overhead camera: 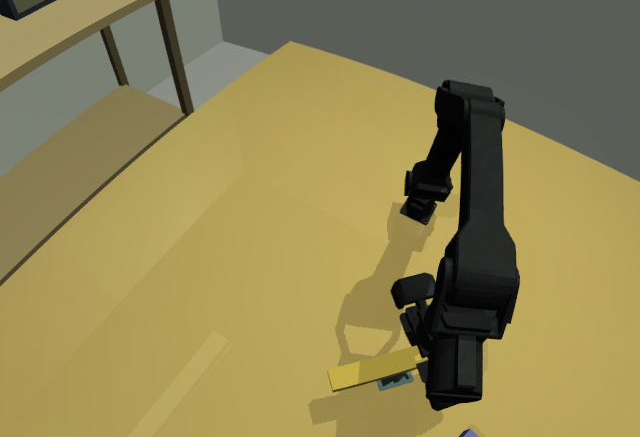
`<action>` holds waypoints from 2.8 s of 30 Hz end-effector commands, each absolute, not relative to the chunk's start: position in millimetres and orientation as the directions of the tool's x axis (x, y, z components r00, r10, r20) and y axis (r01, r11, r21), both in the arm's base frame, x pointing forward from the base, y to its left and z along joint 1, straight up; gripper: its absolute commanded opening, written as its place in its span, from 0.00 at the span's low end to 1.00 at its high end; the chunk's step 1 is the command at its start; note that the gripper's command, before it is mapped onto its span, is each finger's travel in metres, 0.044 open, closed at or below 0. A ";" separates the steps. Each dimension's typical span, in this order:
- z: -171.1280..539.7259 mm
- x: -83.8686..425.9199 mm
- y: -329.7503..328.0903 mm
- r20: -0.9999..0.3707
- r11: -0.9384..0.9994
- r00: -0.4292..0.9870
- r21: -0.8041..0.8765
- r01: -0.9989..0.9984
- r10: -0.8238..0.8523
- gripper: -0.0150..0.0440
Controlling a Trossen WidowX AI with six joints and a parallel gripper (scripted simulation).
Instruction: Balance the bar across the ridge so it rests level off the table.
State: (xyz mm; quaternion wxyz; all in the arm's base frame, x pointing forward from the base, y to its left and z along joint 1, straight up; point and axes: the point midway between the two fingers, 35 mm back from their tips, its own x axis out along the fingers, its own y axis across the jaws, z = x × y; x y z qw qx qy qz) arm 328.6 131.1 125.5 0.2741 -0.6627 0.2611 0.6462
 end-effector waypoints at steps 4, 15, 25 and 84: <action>124.9 328.9 131.5 -0.999 -0.716 0.029 -0.029 -0.698 0.012 0.25; 124.1 328.9 131.5 -0.999 -0.716 0.029 -0.029 -0.698 0.012 0.25; 123.2 329.0 131.5 -0.999 -0.716 0.029 -0.029 -0.698 0.012 0.25; 118.2 328.7 131.4 -0.999 -0.716 0.029 -0.029 -0.698 0.012 0.25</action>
